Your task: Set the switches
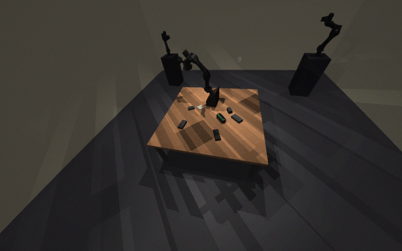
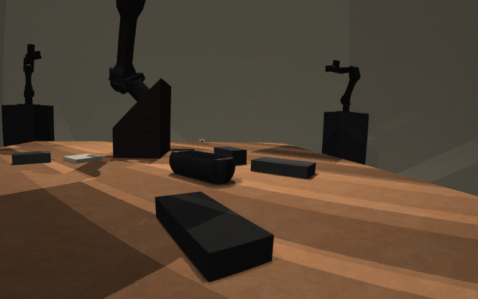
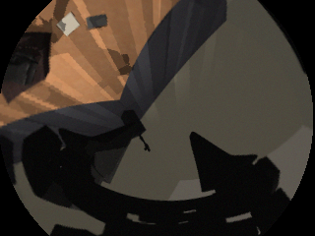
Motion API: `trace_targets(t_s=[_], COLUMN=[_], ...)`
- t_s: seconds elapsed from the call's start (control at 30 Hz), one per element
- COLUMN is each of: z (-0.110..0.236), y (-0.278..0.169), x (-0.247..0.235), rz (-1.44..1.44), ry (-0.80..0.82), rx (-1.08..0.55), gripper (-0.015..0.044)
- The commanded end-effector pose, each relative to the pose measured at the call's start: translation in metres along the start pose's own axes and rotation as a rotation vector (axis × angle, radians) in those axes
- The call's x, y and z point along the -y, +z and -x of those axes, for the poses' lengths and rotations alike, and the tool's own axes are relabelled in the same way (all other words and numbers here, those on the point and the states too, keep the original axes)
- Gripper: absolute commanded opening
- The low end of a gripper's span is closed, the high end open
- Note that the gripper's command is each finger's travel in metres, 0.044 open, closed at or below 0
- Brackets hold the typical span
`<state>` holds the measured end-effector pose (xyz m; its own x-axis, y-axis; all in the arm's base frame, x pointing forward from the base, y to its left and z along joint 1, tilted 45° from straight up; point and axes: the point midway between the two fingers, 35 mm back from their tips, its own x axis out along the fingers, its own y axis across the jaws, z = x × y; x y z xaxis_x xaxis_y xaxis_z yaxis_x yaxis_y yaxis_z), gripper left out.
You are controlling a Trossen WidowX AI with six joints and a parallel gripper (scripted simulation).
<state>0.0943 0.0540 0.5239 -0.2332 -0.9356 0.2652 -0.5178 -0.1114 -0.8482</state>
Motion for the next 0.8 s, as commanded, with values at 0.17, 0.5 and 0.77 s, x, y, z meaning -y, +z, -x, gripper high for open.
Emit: trace_targets(t_s=[0.17,0.5,0.77], z=[-0.017,-0.142,-0.226], y=[-0.012,-0.027,0.037], x=[-0.006,-0.05,-0.08], rz=[-0.069,-0.44,-0.606], ry=[0.022,0.235,0.461], rx=[0.044,0.329,0.531], gripper=[0.0242,0.0,0.0])
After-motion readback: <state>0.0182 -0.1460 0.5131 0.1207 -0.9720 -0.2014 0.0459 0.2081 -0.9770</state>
